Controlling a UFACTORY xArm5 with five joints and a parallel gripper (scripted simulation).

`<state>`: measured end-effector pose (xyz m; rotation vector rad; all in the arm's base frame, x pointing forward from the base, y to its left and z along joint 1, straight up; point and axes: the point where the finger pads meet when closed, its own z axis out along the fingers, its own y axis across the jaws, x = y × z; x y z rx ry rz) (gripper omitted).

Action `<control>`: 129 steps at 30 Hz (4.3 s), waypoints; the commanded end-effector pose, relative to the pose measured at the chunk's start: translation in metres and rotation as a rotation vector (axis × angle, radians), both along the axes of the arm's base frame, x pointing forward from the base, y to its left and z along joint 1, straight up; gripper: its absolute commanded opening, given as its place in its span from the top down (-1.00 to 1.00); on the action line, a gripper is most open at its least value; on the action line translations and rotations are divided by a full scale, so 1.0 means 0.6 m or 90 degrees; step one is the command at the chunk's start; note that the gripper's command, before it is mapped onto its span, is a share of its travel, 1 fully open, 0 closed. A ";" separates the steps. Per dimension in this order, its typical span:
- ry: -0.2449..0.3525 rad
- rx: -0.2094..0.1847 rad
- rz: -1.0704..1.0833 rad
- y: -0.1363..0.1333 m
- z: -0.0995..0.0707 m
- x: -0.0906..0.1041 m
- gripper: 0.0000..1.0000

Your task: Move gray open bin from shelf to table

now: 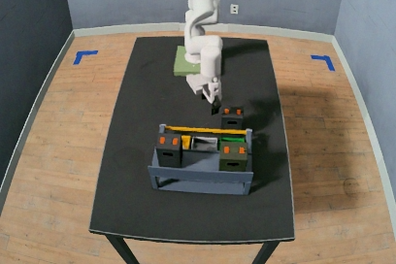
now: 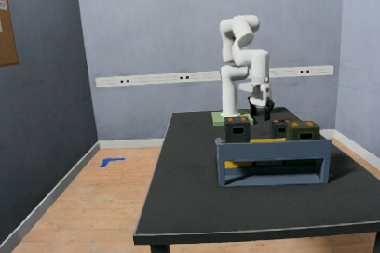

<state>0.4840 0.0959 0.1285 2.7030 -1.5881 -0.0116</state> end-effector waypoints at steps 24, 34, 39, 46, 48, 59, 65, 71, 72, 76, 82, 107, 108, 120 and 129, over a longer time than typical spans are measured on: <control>-0.007 0.000 -0.175 -0.019 0.005 0.095 -1.00; -0.009 0.000 -0.242 -0.019 0.005 0.095 -1.00; -0.010 0.000 -0.275 -0.019 0.005 0.095 -1.00; -0.012 0.000 -0.321 -0.019 0.005 0.095 -1.00; -0.012 0.000 -0.326 -0.019 0.005 0.095 -1.00; -0.011 0.002 -0.326 -0.019 0.005 0.095 0.05; -0.011 0.002 -0.326 -0.019 0.005 0.095 0.05; -0.011 0.002 -0.326 -0.019 0.005 0.095 0.05; -0.011 0.002 -0.326 -0.019 0.005 0.095 0.05; -0.011 0.002 -0.326 -0.019 0.005 0.095 0.05; -0.011 0.002 -0.326 -0.019 0.005 0.095 0.05; -0.012 0.000 -0.326 -0.019 -0.042 0.095 0.05; -0.012 0.000 -0.326 -0.019 -0.042 0.095 0.05; -0.012 0.000 -0.326 -0.019 -0.078 0.096 0.05; -0.012 0.000 -0.326 -0.019 -0.098 0.096 0.05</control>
